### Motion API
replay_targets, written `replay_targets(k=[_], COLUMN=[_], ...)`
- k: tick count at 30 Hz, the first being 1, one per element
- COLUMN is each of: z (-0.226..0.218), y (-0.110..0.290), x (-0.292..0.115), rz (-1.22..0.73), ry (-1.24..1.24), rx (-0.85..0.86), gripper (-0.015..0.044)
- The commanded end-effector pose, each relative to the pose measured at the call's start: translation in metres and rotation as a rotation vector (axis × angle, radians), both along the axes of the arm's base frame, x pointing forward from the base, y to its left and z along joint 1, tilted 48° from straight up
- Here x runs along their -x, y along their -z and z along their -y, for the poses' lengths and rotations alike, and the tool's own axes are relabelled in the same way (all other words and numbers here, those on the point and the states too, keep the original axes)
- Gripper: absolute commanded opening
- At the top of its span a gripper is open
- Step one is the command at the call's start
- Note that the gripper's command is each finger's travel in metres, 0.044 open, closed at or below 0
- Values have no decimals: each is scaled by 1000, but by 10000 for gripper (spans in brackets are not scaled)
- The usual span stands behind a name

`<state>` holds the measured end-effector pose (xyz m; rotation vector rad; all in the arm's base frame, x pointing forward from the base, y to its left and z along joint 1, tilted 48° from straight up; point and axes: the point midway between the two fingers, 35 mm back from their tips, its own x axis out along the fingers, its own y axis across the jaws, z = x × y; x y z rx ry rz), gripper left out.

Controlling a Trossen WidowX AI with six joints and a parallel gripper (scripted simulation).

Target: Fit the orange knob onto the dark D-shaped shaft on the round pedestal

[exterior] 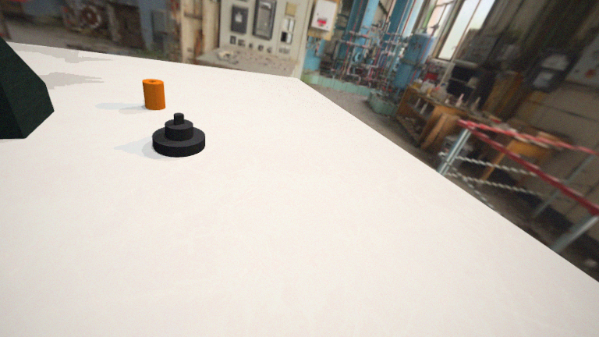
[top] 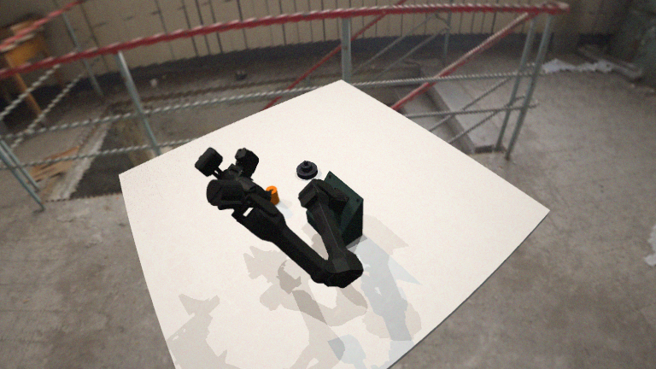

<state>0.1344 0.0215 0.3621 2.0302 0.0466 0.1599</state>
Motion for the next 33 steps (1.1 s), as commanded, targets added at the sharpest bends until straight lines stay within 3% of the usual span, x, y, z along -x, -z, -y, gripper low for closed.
replay_targets(k=[1, 5, 12, 21, 27, 33], z=[0, 4, 15, 15, 7, -8], y=[0, 8, 54, 144, 200, 241], x=[0, -14, -68, -112, -121, -120], rz=[0, -60, -303, -547, -520, -308], ry=[0, -7, -106, -546, -943, -1315], rx=[0, 61, 333, 798, 990, 1061], gripper=[426, 440, 440, 440, 440, 440])
